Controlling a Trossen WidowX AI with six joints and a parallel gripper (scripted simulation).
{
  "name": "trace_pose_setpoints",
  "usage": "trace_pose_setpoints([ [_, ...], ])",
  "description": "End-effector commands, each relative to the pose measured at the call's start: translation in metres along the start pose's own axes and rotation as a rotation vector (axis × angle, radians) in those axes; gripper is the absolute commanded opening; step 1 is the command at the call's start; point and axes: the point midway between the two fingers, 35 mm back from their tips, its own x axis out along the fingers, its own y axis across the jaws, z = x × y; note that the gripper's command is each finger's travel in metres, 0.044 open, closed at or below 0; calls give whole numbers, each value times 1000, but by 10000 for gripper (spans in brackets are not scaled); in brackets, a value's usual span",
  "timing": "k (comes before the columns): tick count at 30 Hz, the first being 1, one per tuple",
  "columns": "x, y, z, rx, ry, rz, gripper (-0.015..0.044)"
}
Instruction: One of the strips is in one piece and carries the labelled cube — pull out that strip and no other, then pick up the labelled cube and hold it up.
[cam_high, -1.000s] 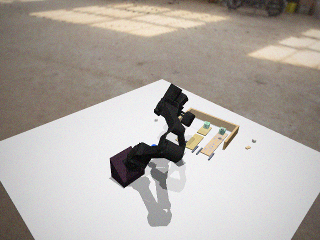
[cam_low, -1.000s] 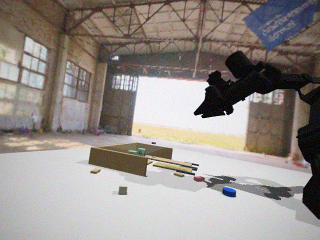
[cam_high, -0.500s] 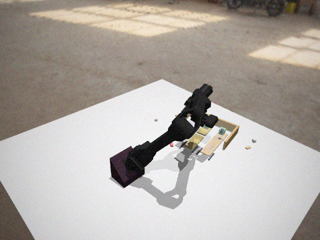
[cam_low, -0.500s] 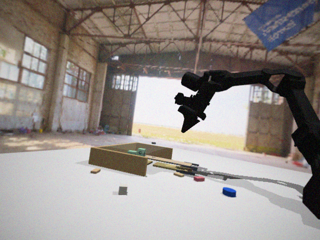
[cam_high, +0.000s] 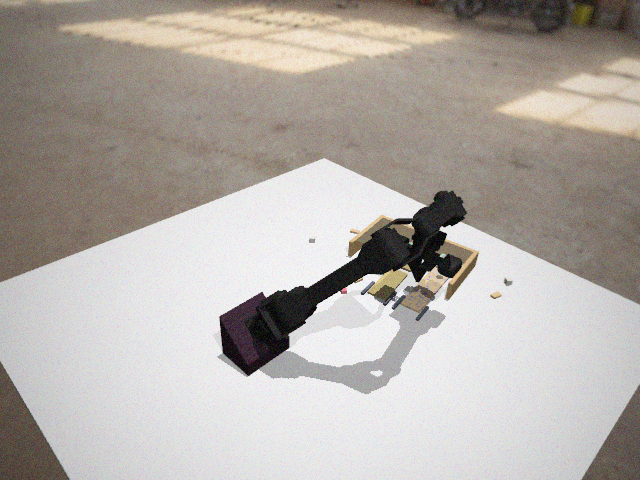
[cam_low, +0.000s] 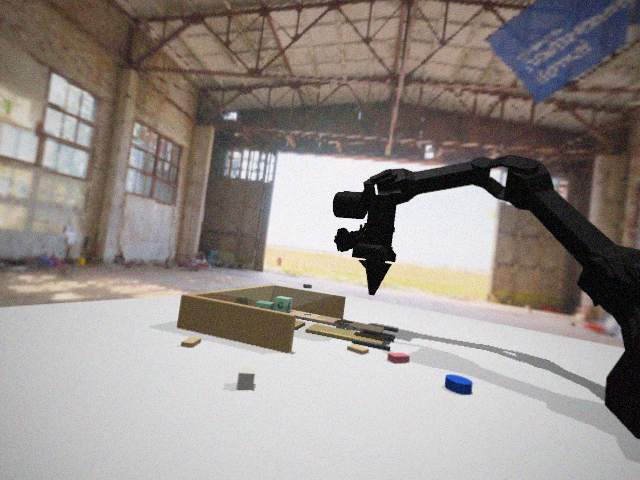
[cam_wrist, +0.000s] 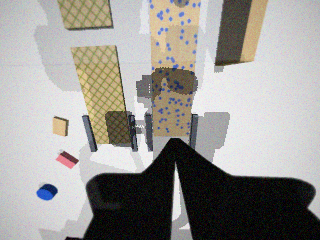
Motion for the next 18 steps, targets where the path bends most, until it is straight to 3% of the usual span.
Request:
trace_pose_setpoints([
  [1, -3, -1, 1, -14, 6, 11, 0],
  [18, 24, -1, 2, -14, 6, 11, 0],
])
